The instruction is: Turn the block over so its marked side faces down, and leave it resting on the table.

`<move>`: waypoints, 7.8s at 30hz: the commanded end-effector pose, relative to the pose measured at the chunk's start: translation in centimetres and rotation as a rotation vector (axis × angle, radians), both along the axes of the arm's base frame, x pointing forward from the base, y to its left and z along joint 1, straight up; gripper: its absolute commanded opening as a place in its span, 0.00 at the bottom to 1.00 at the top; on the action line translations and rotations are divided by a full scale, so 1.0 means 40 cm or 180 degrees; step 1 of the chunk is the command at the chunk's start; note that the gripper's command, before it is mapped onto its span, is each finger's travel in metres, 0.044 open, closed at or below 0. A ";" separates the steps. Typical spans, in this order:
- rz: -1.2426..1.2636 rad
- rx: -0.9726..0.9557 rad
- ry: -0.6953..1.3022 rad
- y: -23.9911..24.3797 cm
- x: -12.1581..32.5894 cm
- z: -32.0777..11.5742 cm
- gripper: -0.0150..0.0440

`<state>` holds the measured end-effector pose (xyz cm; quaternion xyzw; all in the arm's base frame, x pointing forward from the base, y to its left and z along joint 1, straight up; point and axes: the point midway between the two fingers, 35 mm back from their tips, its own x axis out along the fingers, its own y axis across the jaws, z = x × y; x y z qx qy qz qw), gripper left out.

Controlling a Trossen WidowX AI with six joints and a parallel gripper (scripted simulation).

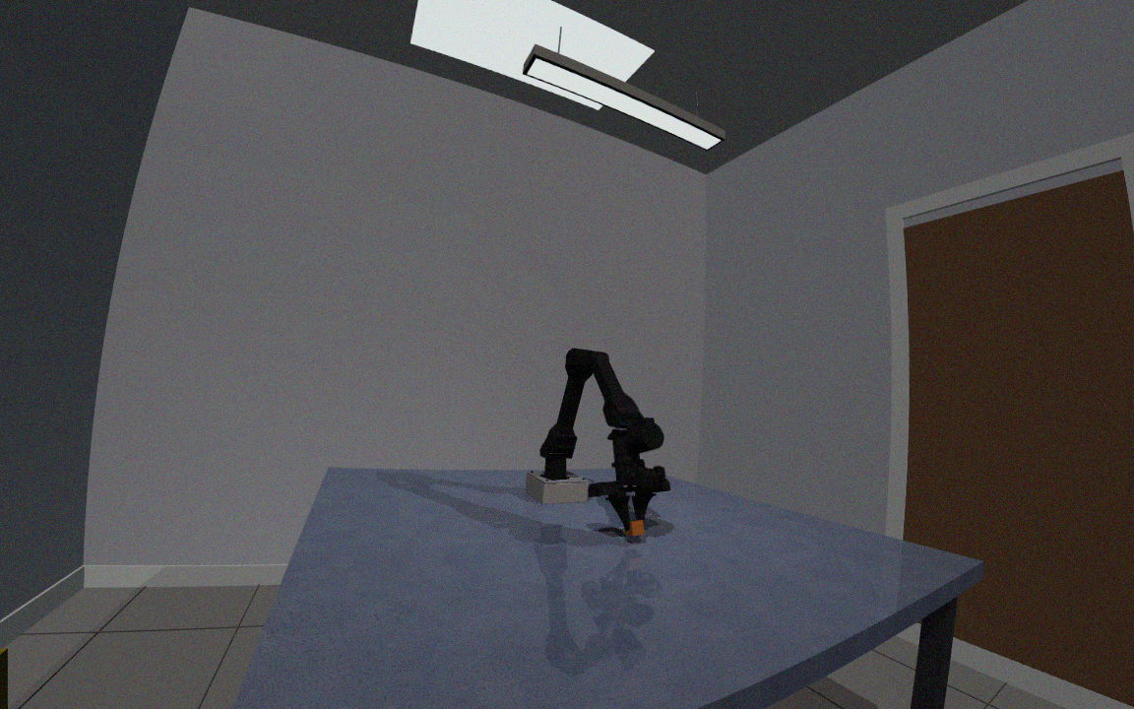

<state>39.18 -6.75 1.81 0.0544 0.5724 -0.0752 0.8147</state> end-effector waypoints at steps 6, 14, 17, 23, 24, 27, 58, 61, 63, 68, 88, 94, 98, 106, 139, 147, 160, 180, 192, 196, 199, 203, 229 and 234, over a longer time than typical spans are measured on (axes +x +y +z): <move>-0.0018 -0.0078 -0.0377 0.002 -0.016 -0.008 0.25; -0.0020 -0.0134 -0.0676 0.004 -0.028 -0.004 0.25; -0.0019 -0.0147 -0.0745 0.003 -0.022 -0.013 0.25; -0.0018 -0.0201 -0.1024 0.000 -0.005 -0.045 0.25; -0.0018 -0.0210 -0.1070 0.000 -0.003 -0.049 0.25; -0.0017 -0.0237 -0.1210 -0.001 0.002 -0.061 0.25; -0.0022 -0.0458 -0.2371 0.005 -0.034 -0.075 0.25; -0.0022 -0.0458 -0.2371 0.005 -0.034 -0.075 0.25; -0.0022 -0.0458 -0.2371 0.005 -0.034 -0.075 0.25; -0.0022 -0.0458 -0.2371 0.005 -0.034 -0.075 0.25; -0.0022 -0.0458 -0.2371 0.005 -0.034 -0.075 1.00; -0.0022 -0.0458 -0.2371 0.005 -0.034 -0.075 1.00; -0.0022 -0.0458 -0.2371 0.005 -0.034 -0.075 1.00; -0.0022 -0.0458 -0.2371 0.005 -0.034 -0.075 1.00; -0.0020 -0.0145 -0.0736 0.015 -0.085 0.100 1.00; -0.0020 -0.0145 -0.0736 0.015 -0.085 0.100 1.00; -0.0016 -0.0026 -0.0099 0.005 -0.027 0.119 1.00; -0.0017 0.0174 0.0934 -0.004 0.018 0.077 1.00; -0.0017 0.0174 0.0934 -0.004 0.020 0.032 1.00; -0.0017 0.0174 0.0934 -0.004 0.021 0.022 1.00; -0.0017 0.0174 0.0934 -0.004 0.022 0.010 1.00; -0.0017 0.0174 0.0935 -0.004 0.022 -0.006 1.00; -0.0017 0.0174 0.0935 -0.004 0.023 -0.049 0.44; -0.0017 0.0174 0.0935 -0.004 0.023 -0.049 0.39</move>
